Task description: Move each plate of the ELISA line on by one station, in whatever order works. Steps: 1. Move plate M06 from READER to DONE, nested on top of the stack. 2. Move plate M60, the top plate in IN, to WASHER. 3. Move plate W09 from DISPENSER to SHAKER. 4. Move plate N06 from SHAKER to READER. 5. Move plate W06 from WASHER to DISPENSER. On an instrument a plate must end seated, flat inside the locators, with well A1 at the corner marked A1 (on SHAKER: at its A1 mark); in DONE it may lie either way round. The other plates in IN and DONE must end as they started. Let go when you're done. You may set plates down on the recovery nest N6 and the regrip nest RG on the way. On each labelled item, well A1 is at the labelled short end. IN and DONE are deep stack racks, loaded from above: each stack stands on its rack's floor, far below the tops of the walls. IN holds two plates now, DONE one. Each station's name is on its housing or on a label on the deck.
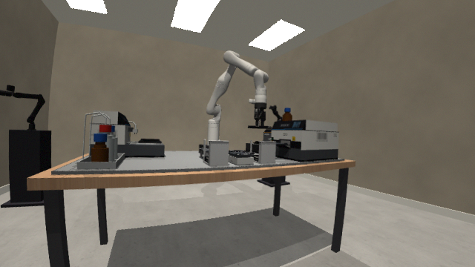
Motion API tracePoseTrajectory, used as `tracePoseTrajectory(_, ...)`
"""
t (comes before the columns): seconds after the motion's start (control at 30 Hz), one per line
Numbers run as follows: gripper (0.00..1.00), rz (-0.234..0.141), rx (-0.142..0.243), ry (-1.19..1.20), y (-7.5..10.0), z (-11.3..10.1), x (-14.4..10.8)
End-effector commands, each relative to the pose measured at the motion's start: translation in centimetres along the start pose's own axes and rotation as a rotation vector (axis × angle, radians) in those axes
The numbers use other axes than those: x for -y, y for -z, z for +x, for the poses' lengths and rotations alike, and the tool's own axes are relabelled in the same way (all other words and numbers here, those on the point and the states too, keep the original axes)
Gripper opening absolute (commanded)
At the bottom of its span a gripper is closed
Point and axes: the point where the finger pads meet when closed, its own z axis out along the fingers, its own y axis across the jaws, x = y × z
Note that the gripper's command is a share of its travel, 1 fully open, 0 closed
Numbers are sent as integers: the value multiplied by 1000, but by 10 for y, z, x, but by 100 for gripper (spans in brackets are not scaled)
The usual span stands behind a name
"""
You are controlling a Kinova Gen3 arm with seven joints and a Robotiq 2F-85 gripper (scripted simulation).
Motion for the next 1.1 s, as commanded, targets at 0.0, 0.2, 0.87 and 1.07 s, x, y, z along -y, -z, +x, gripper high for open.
tracePoseTrajectory(0.0,94,1,2,48,1,-6,-13)
tracePoseTrajectory(0.2,94,1,2,95,1,-9,-20)
tracePoseTrajectory(0.87,94,1,2,305,1,-26,-62)
tracePoseTrajectory(1.07,94,1,1,375,1,-26,-62)
